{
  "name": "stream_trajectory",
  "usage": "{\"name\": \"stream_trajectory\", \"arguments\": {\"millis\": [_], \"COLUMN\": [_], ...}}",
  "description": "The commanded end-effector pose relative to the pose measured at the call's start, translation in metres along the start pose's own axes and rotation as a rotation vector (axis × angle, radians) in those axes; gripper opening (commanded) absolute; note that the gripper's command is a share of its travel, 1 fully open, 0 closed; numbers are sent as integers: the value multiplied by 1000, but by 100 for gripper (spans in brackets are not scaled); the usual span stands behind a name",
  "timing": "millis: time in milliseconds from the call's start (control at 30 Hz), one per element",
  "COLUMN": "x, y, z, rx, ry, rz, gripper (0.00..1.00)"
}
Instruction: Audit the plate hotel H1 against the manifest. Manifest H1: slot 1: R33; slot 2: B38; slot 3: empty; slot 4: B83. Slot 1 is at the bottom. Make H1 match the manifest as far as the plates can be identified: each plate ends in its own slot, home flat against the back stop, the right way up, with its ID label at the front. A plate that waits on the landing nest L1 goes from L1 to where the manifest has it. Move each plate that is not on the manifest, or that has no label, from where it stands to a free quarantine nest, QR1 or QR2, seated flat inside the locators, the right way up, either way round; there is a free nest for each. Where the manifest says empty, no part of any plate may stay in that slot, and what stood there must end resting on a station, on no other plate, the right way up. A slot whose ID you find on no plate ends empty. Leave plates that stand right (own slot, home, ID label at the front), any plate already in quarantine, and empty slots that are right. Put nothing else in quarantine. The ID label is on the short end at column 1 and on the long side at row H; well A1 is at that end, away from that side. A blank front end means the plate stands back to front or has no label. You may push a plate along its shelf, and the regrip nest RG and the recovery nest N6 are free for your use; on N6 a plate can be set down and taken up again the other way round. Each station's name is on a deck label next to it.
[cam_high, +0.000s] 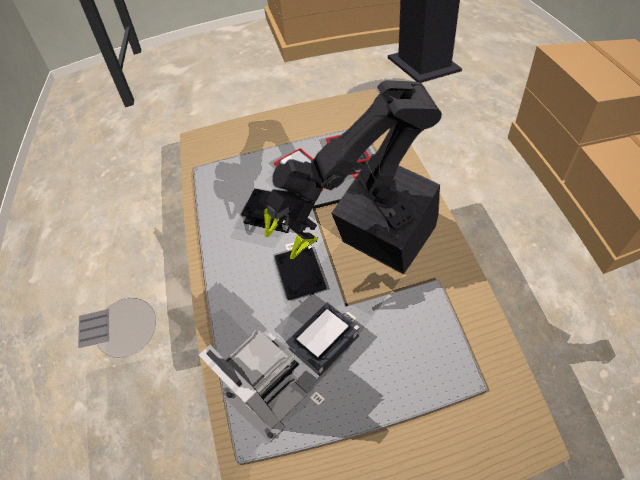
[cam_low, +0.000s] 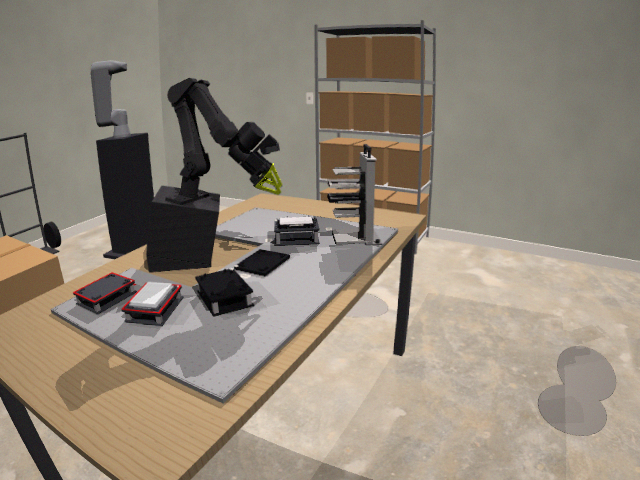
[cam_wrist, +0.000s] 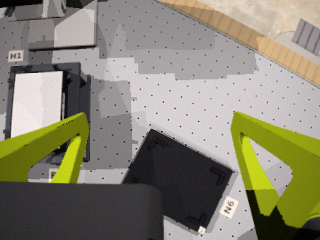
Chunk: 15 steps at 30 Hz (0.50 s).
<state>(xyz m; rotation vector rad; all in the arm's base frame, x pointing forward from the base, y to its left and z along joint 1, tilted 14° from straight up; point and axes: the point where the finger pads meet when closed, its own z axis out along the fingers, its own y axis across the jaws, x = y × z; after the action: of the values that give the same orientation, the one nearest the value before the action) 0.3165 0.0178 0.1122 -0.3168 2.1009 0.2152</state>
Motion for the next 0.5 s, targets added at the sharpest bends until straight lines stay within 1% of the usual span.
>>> {"name": "stream_trajectory", "arguments": {"millis": [0, 67, 133, 167, 300, 367, 467], "x": [8, 7, 7, 4, 21, 21, 16], "y": [-2, -9, -9, -10, -19, -25, -37], "z": [-2, -5, -5, -11, -12, -16, -21], "rx": [-42, -40, -40, -33, -45, -43, -35], "ry": [13, 7, 7, -14, 16, 11, -7], "rz": [-9, -12, -12, -25, -3, -6, -20], "gripper": [100, 100, 100, 100, 100, 100, 100]}}
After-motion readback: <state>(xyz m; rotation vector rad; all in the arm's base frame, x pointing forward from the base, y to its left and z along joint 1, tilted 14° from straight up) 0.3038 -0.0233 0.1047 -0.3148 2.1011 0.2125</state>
